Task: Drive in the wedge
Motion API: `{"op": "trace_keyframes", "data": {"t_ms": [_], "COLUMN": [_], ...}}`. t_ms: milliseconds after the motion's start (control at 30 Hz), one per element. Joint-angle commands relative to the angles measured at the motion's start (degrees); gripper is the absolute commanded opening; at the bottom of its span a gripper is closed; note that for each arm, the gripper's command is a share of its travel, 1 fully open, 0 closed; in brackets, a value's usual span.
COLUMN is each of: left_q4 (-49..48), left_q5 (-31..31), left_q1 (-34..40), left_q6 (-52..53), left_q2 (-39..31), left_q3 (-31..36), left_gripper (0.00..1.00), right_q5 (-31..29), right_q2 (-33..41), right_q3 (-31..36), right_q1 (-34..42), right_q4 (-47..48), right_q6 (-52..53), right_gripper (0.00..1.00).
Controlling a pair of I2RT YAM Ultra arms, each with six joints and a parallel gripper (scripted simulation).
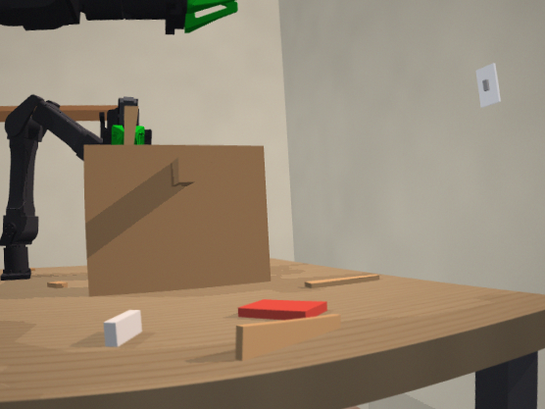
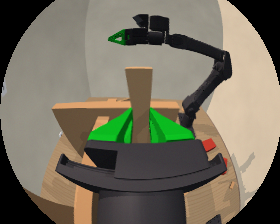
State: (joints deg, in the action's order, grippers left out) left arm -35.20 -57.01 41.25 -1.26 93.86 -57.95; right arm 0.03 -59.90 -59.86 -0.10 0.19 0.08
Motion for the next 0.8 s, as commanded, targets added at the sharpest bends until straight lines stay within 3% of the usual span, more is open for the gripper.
{"op": "trace_keyframes", "data": {"t_ms": [0,167,767], "left_q4": [-3.37,-3.30,-1.01], "left_q5": [-3.04,-2.04,-2.08], "left_q1": [-0.79,-0.61,-0.73], "left_q6": [-1.02,-0.92,0.24], "left_q2": [0.89,-1.99,-1.95], "left_q3": [-0.33,-0.44,-0.75], "left_gripper": [0.01,0.01,0.01], "right_q5": [-0.23,-0.23,-0.23], "right_q2": [0.14,0.14,0.14], "right_q3": [-2.26,-2.26,-2.26], "right_q1": [0.25,0.25,0.25], "right_q4": [0.25,0.25,0.25], "right_q6": [-0.43,-0.43,-0.41], "right_gripper": [0.39,0.39,0.42]}}
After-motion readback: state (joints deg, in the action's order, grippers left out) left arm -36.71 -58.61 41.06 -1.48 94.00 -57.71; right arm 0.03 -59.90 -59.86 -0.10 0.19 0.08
